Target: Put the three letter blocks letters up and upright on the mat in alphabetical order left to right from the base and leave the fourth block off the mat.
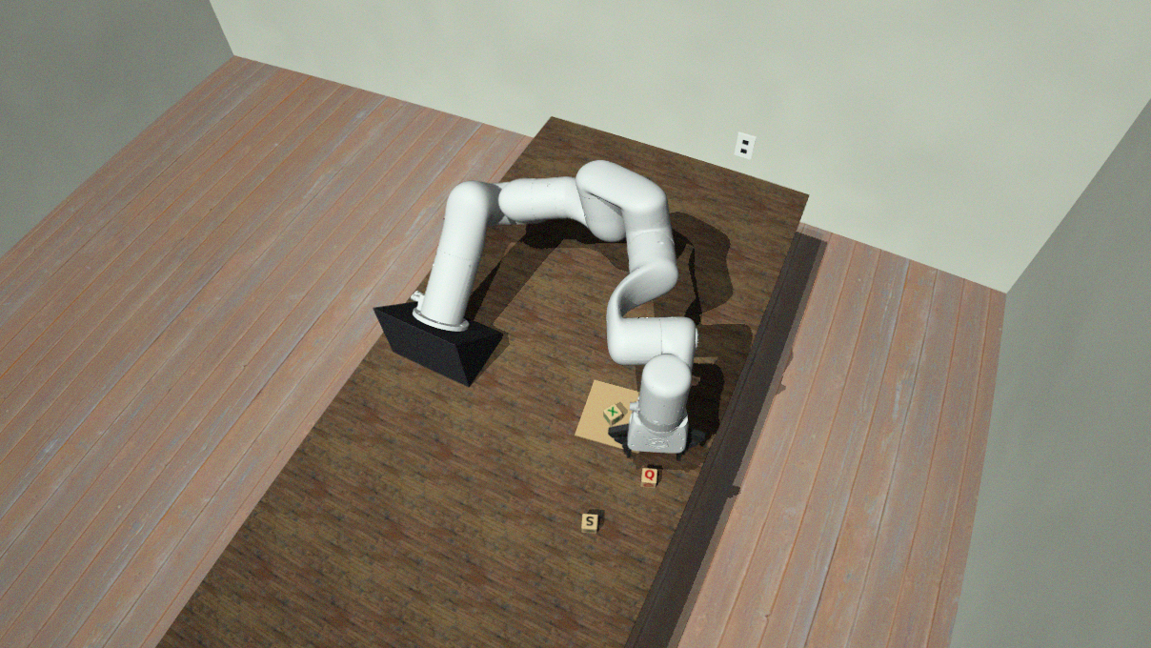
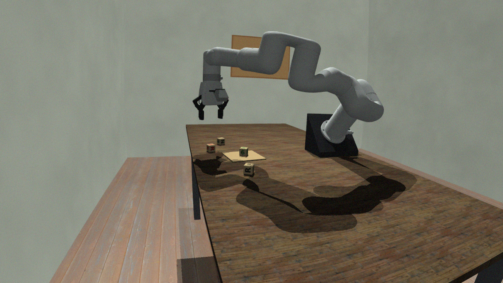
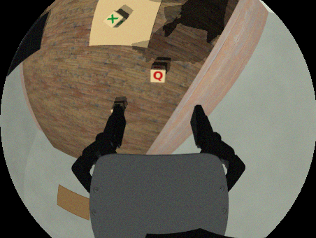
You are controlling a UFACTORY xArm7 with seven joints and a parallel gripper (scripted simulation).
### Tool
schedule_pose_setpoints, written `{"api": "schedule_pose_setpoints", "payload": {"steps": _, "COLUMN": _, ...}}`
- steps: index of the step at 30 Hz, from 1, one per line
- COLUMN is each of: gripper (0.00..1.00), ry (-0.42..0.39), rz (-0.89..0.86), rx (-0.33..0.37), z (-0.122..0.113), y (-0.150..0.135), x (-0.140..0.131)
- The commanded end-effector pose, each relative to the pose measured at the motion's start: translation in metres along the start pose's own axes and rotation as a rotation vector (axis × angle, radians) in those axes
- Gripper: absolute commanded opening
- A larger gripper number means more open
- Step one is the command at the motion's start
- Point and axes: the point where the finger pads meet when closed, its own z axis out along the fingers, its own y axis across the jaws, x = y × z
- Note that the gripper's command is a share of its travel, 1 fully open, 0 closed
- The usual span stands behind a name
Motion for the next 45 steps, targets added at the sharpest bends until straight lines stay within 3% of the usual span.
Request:
{"api": "schedule_pose_setpoints", "payload": {"steps": 1, "gripper": 1.0, "ry": -0.005, "rz": -0.084, "rx": -0.002, "z": 0.0, "y": 0.0, "x": -0.001}}
{"api": "schedule_pose_setpoints", "payload": {"steps": 30, "gripper": 1.0, "ry": -0.006, "rz": -1.124, "rx": 0.0, "z": 0.031, "y": 0.001, "x": -0.001}}
{"api": "schedule_pose_setpoints", "payload": {"steps": 32, "gripper": 1.0, "ry": -0.006, "rz": -1.124, "rx": 0.0, "z": 0.031, "y": 0.001, "x": -0.001}}
{"api": "schedule_pose_setpoints", "payload": {"steps": 40, "gripper": 1.0, "ry": -0.006, "rz": -1.435, "rx": 0.001, "z": 0.04, "y": 0.001, "x": -0.001}}
{"api": "schedule_pose_setpoints", "payload": {"steps": 45, "gripper": 1.0, "ry": -0.005, "rz": -1.522, "rx": 0.002, "z": 0.043, "y": 0.001, "x": -0.001}}
